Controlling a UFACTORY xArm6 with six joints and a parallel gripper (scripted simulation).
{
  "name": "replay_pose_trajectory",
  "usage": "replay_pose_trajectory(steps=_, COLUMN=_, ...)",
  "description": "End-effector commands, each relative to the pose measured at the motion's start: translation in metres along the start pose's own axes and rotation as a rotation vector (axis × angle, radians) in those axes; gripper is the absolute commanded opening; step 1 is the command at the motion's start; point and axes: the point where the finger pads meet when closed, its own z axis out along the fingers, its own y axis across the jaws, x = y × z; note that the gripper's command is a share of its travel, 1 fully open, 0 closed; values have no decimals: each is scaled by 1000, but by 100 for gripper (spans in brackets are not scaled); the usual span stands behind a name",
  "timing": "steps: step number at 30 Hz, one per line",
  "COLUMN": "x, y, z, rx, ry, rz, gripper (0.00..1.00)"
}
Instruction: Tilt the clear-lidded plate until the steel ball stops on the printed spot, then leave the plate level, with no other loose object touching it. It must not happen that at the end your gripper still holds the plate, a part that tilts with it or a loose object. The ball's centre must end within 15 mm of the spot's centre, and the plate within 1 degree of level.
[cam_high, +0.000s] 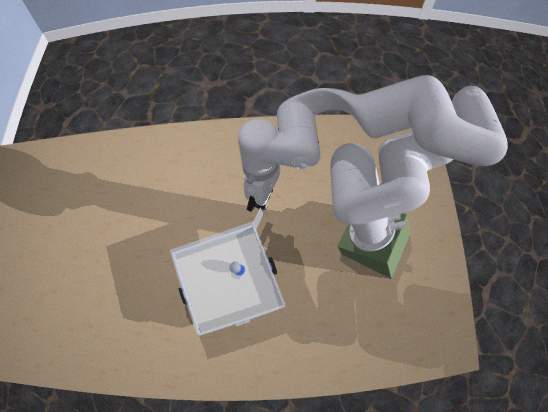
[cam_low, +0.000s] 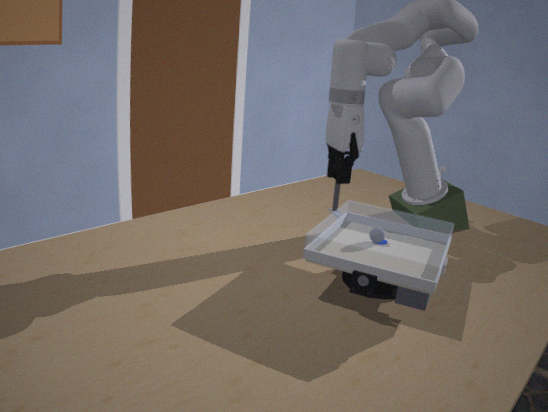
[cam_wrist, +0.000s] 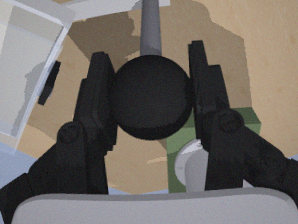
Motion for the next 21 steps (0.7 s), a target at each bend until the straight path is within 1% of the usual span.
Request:
replay_pose_trajectory(steps=1, x=2, y=-1, z=-2, rx=3, ry=6, rz=1, gripper=0)
replay_pose_trajectory(steps=21, x=1, y=-1, z=-3, rx=3, ry=6, rz=1, gripper=0)
